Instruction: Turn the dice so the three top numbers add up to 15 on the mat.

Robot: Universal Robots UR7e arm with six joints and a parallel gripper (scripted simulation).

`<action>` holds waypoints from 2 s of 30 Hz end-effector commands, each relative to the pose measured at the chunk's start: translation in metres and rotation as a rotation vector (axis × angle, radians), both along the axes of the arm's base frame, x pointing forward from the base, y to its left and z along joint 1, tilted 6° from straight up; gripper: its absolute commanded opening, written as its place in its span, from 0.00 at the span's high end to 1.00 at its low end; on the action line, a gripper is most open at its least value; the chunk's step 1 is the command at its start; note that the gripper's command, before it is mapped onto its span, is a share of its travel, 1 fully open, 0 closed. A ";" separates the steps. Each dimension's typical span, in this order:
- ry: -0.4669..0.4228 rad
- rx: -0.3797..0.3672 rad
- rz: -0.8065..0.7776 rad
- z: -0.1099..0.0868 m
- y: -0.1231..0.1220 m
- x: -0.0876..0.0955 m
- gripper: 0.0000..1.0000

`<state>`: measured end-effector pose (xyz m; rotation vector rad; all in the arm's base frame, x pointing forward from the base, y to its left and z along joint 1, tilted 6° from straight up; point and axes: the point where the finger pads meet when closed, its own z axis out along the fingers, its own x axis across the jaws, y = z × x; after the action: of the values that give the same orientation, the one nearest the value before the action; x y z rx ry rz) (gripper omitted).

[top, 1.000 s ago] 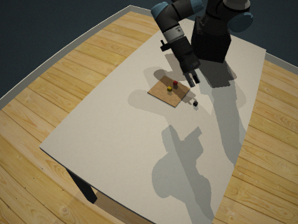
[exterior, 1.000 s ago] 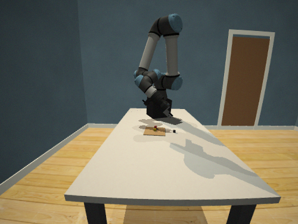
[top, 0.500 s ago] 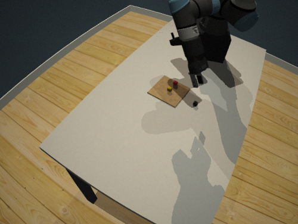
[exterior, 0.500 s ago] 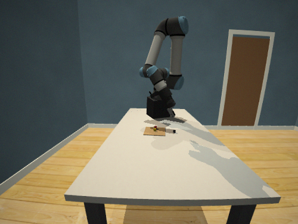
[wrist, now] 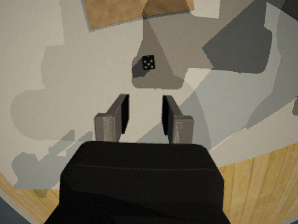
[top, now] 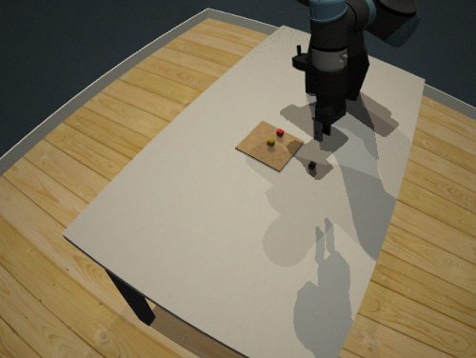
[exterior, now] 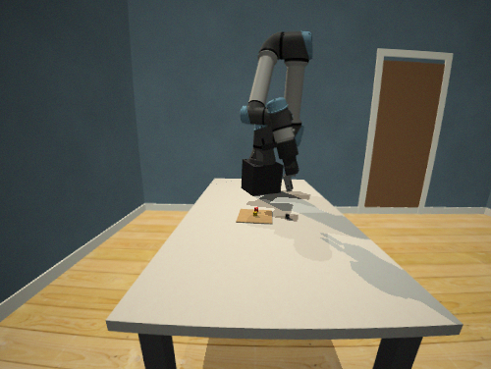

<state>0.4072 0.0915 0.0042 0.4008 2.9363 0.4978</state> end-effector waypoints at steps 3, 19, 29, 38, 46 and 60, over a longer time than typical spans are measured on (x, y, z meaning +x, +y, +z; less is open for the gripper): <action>0.056 -0.161 -0.032 0.005 0.001 0.002 0.36; 0.073 -0.265 -0.044 0.012 0.006 0.004 0.36; 0.073 -0.265 -0.044 0.012 0.006 0.004 0.00; 0.077 -0.262 -0.066 0.011 0.006 0.004 0.00; 0.104 -0.239 -0.213 0.005 0.004 0.003 0.00; 0.164 -0.187 -0.533 -0.008 0.001 0.001 0.00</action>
<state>0.4069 0.0941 0.0011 0.9796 2.8927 0.1176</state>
